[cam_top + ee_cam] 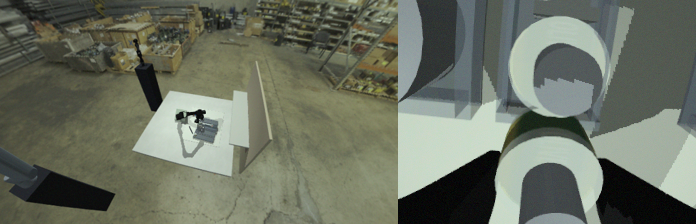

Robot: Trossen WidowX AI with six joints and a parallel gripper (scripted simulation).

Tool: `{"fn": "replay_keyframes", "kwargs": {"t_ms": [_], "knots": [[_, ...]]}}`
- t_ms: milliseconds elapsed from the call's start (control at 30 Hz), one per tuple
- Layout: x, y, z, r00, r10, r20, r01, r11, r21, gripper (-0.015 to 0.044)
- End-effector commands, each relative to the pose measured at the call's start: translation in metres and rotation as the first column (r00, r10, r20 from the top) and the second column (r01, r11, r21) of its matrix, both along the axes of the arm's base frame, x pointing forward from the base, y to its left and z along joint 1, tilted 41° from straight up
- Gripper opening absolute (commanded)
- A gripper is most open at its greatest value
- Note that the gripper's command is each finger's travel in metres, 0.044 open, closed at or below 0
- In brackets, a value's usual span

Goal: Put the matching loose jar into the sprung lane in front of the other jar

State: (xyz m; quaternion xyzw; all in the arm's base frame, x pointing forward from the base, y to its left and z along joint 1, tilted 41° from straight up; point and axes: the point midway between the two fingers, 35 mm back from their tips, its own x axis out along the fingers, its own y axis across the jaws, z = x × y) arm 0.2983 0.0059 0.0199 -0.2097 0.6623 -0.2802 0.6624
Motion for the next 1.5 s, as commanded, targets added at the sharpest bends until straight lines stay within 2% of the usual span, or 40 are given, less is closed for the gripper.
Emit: {"fn": "replay_keyframes", "kwargs": {"t_ms": [0,1467], "knots": [[0.009,0.001,0.003,1.0,0.006,0.027,-0.006,1.0,0.001,0.0],[0.025,0.002,0.007,1.0,0.006,0.029,-0.006,1.0,0.0,0.0]]}}
